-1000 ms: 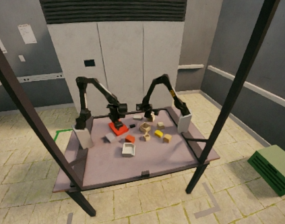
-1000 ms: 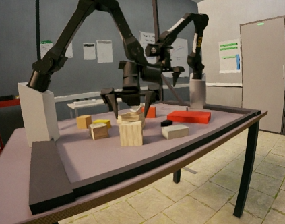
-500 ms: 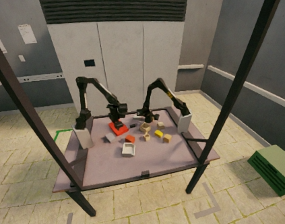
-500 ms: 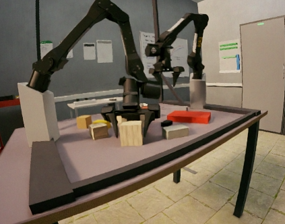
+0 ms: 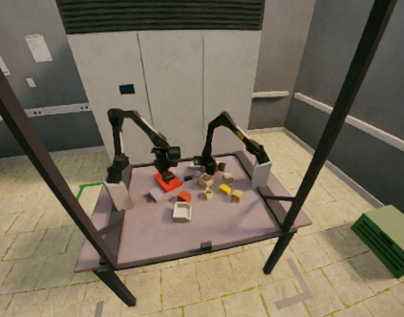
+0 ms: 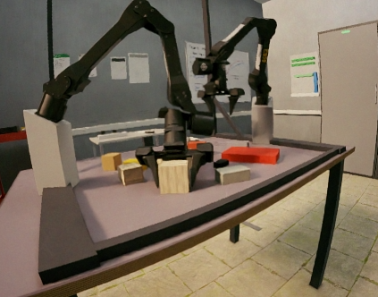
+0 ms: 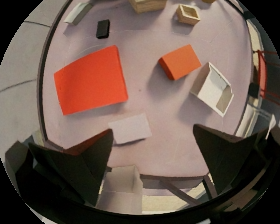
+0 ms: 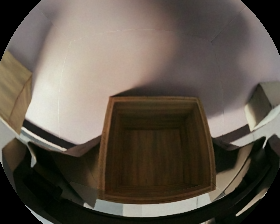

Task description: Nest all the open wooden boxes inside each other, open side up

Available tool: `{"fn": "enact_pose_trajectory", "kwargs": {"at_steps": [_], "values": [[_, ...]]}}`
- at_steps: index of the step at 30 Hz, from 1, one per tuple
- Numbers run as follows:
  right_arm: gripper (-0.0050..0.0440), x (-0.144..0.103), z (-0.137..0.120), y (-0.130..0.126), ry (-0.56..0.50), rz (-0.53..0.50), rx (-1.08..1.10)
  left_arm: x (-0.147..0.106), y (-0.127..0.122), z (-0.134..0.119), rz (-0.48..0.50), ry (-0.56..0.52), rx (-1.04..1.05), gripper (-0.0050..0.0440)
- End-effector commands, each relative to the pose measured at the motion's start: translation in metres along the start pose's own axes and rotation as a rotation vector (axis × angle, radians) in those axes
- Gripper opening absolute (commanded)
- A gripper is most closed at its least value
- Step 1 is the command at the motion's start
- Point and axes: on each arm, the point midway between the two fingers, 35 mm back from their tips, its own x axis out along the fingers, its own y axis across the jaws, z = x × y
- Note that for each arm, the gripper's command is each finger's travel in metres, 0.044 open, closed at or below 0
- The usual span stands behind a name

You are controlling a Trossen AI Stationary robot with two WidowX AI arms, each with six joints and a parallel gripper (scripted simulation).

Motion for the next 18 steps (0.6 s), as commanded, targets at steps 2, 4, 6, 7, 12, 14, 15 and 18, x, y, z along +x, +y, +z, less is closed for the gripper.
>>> {"fn": "enact_pose_trajectory", "kwargs": {"at_steps": [2,4,6,7,12,14,15,18], "values": [[0.0343,-0.0028,-0.0016,-0.0051,-0.005,-0.013,0.012,-0.0033,-0.0014,0.003,-0.008,-0.011,0.0,0.04],[0.0329,-0.0028,-0.0016,-0.0051,-0.005,-0.013,0.012,-0.0033,-0.0014,0.003,-0.008,-0.011,0.0,0.04],[0.0316,-0.0028,-0.0016,-0.0051,-0.005,-0.013,0.012,-0.0033,-0.0014,0.003,-0.008,-0.011,0.0,0.04],[0.0309,-0.0028,-0.0016,-0.0051,-0.005,-0.013,0.012,-0.0033,-0.0014,0.003,-0.008,-0.011,0.0,0.04],[0.0289,-0.0028,-0.0016,-0.0051,-0.005,-0.013,0.012,-0.0033,-0.0014,0.003,-0.008,-0.011,0.0,0.04],[0.0276,-0.0028,-0.0016,-0.0051,-0.005,-0.013,0.012,-0.0033,-0.0014,0.003,-0.008,-0.011,0.0,0.04],[0.0269,-0.0028,-0.0016,-0.0051,-0.005,-0.013,0.012,-0.0033,-0.0014,0.003,-0.008,-0.011,0.0,0.04],[0.0269,-0.0028,-0.0016,-0.0051,-0.005,-0.013,0.012,-0.0033,-0.0014,0.003,-0.008,-0.011,0.0,0.04]]}}
